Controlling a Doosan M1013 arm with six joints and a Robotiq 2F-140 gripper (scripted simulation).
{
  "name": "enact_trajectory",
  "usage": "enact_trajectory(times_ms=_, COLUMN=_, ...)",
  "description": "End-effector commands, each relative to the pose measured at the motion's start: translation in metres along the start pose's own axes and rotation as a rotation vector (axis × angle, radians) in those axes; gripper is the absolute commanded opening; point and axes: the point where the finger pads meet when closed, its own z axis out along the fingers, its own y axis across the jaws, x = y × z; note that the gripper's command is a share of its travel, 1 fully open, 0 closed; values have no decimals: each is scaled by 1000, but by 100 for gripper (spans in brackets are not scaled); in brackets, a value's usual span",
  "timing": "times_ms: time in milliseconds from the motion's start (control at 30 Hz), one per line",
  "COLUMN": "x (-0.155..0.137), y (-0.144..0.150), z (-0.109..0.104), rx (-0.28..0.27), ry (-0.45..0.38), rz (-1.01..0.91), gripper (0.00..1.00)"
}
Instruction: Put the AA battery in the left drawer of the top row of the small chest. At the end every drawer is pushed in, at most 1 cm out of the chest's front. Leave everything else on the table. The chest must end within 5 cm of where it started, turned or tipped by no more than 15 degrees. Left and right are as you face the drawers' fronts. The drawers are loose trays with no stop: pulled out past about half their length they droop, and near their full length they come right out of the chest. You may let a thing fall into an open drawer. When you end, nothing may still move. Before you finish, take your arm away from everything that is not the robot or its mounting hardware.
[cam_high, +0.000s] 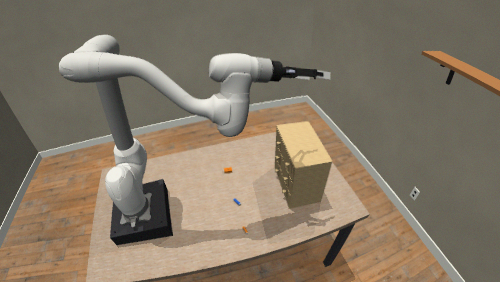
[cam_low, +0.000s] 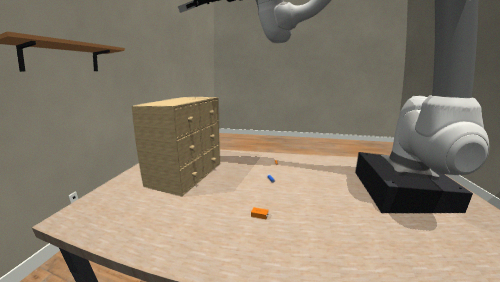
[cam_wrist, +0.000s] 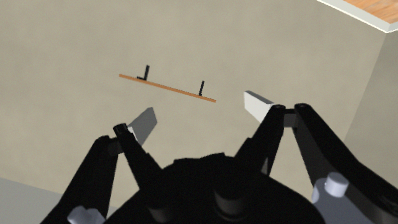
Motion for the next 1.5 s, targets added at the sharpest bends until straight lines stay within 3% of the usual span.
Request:
enact_trajectory(times_ms=0, x=0, y=0, z=0, rx=0, ry=0, rz=0, gripper=100)
enact_trajectory(times_ms=600, x=0, y=4, z=0, rx=-8, ry=-1, rz=-15, gripper=100)
enact_trajectory(times_ms=667, x=-2, y=26, z=1, rx=-59, ry=-4, rz=-103, gripper=100)
enact_trajectory(times_ms=733, x=-1, y=75, z=-1, rx=-163, ry=-15, rz=-281, gripper=100)
enact_trajectory(times_ms=800, x=-1, y=75, z=-1, rx=-171, ry=-15, rz=-296, gripper=100)
enact_trajectory(times_ms=833, x=3, y=110, z=-5, rx=-233, ry=-23, rz=-400, gripper=100)
enact_trajectory(times_ms=900, x=3, y=110, z=-5, rx=-252, ry=-26, rz=-432, gripper=100)
enact_trajectory(times_ms=933, x=11, y=149, z=-13, rx=-311, ry=-35, rz=-531, gripper=100)
enact_trajectory(times_ms=1000, x=11, y=149, z=-13, rx=-347, ry=-40, rz=-591, gripper=100)
enact_trajectory(times_ms=1033, x=23, y=182, z=-23, rx=-391, ry=-49, rz=-663, gripper=100)
enact_trajectory(times_ms=1100, x=23, y=182, z=-23, rx=-391, ry=-49, rz=-663, gripper=100)
enact_trajectory(times_ms=1133, x=25, y=190, z=-25, rx=-457, ry=-60, rz=-767, gripper=100)
enact_trajectory(times_ms=1167, x=43, y=225, z=-39, rx=-496, ry=-69, rz=-827, gripper=100)
enact_trajectory(times_ms=1267, x=44, y=230, z=-41, rx=-577, ry=-86, rz=-953, gripper=100)
enact_trajectory(times_ms=1300, x=66, y=262, z=-60, rx=-609, ry=-94, rz=-998, gripper=100)
enact_trajectory(times_ms=1400, x=69, y=266, z=-62, rx=-699, ry=-115, rz=-1133, gripper=100)
enact_trajectory(times_ms=1433, x=95, y=294, z=-84, rx=-733, ry=-125, rz=-1176, gripper=100)
enact_trajectory(times_ms=1467, x=96, y=296, z=-86, rx=-764, ry=-133, rz=-1221, gripper=100)
